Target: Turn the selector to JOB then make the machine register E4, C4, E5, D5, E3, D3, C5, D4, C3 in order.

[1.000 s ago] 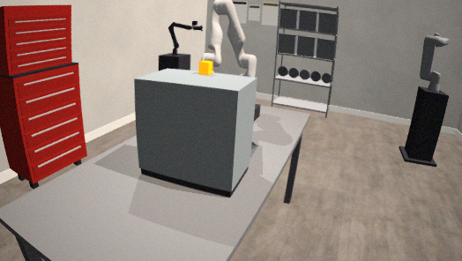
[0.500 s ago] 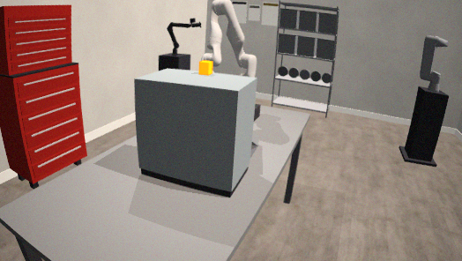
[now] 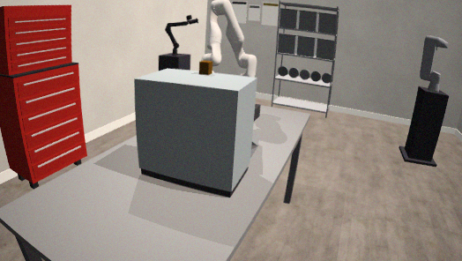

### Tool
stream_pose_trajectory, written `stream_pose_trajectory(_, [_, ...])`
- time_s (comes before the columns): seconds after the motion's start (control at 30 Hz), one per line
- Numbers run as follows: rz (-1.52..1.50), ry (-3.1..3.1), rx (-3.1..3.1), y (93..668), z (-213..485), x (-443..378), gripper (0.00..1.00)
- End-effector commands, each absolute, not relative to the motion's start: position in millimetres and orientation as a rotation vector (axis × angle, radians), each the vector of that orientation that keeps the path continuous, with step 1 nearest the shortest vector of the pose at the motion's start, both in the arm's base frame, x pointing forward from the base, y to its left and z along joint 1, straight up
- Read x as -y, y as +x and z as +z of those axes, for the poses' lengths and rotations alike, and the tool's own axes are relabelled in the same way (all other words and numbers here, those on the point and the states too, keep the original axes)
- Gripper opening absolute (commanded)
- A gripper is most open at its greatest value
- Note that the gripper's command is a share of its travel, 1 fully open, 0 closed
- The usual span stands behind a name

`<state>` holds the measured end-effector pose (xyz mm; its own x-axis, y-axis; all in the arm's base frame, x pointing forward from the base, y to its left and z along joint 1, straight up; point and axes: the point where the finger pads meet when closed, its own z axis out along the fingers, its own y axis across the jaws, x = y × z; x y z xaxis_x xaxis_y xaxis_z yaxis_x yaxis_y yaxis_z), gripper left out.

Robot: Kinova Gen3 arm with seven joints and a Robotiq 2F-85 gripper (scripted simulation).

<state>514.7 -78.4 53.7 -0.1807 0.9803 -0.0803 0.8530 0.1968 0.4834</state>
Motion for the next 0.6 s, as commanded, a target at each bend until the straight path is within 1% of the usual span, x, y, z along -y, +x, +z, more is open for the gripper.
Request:
stream_pose_trajectory(0.0, [0.49, 1.798, -2.053, 516.1, 52.8, 80.1, 0.1])
stream_pose_trajectory(0.57, [0.528, 1.946, -1.937, 516.2, 52.8, 79.7, 0.1])
